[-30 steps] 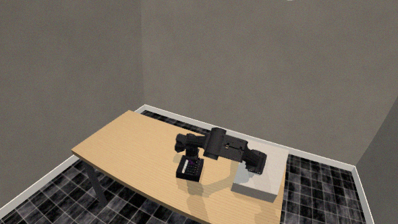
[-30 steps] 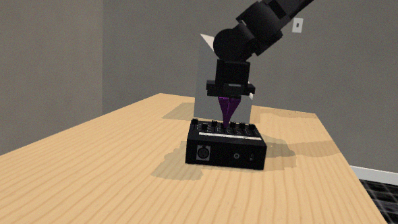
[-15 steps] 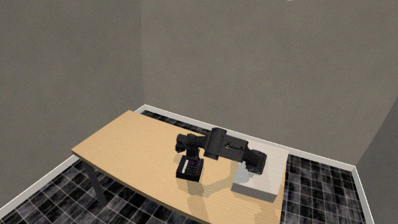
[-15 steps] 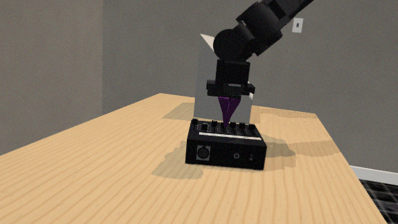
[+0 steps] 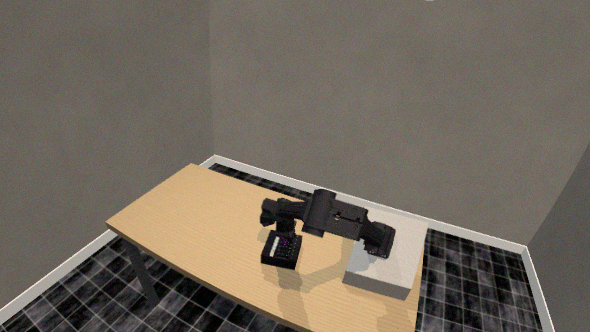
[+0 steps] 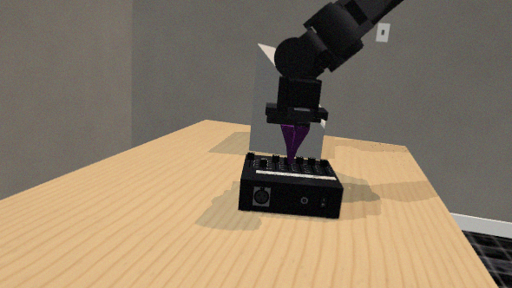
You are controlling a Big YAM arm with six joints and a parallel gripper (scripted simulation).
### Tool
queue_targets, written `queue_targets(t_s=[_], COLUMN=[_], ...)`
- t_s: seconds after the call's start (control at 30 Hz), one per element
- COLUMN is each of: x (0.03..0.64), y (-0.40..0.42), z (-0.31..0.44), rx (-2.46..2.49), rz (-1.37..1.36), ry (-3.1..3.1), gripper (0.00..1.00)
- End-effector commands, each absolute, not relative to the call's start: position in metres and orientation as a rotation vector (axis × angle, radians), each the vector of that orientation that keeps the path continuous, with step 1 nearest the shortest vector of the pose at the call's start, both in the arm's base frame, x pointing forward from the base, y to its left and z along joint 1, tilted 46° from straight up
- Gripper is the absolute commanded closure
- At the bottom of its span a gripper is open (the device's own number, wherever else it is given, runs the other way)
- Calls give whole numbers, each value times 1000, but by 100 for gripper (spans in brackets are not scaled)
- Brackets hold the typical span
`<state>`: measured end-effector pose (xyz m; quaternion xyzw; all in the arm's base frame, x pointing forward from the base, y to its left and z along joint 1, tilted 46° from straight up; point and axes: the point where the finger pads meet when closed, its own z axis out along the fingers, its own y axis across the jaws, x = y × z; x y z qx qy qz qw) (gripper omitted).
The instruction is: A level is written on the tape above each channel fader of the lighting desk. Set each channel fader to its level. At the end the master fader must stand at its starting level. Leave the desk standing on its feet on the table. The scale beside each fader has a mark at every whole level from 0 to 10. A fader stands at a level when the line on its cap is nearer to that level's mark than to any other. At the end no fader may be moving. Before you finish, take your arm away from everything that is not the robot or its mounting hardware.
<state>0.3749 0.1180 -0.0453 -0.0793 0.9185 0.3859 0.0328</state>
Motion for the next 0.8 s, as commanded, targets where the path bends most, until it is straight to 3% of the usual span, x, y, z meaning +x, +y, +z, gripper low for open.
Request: queue_targets(t_s=[0.0,0.77], x=[380,386], y=[119,123], z=[-37,-43], rx=[-277,-260], rz=[1172,1190], ry=[2794,2825], gripper=[100,100])
